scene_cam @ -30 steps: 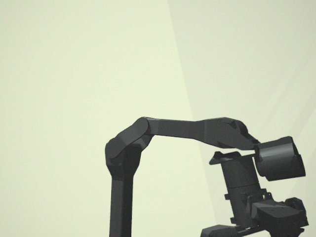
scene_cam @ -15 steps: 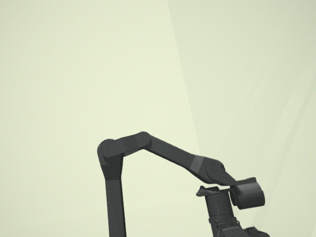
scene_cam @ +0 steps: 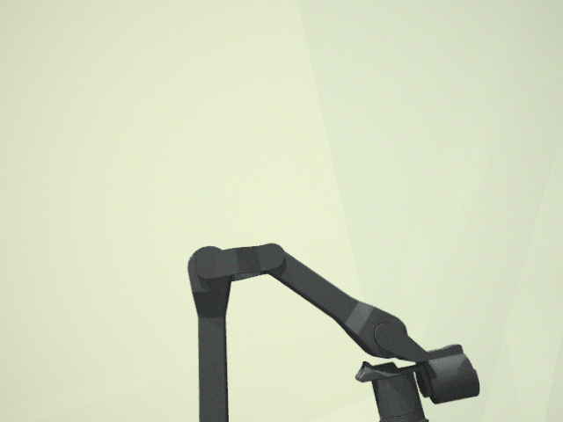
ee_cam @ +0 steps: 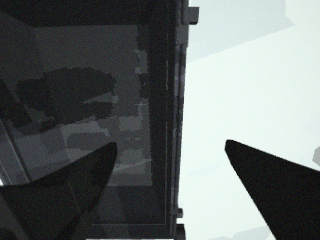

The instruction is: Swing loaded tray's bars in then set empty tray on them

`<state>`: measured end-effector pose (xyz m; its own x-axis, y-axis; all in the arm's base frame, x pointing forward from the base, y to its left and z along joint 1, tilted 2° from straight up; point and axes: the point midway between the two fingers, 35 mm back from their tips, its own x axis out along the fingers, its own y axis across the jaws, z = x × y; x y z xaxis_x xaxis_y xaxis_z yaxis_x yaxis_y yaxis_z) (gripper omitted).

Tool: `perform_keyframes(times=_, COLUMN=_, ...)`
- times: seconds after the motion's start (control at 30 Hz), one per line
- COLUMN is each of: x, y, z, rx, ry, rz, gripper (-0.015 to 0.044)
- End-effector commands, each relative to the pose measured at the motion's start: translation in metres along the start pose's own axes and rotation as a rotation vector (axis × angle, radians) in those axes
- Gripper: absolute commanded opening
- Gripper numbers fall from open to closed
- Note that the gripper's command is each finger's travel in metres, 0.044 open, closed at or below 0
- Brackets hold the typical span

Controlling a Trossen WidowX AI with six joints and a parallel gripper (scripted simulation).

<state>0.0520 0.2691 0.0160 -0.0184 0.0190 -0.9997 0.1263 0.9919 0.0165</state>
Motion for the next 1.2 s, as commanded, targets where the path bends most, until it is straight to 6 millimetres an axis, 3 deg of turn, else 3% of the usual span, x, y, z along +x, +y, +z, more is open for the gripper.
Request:
perform_keyframes(times=0.0, x=0.02, y=-0.003, z=0.0, rx=0.006, ry=0.0, rz=-0.009, gripper=0.044)
perform_keyframes(times=0.17, x=0.044, y=-0.006, z=0.0, rx=0.006, ry=0.0, rz=-0.009, gripper=0.044)
perform_keyframes(times=0.33, x=0.047, y=-0.007, z=0.0, rx=0.006, ry=0.0, rz=-0.009, gripper=0.044)
perform_keyframes(times=0.77, x=0.047, y=-0.007, z=0.0, rx=0.006, ry=0.0, rz=-0.009, gripper=0.0249)
perform_keyframes(times=1.17, x=0.047, y=-0.007, z=0.0, rx=0.006, ry=0.0, rz=-0.009, gripper=0.0169)
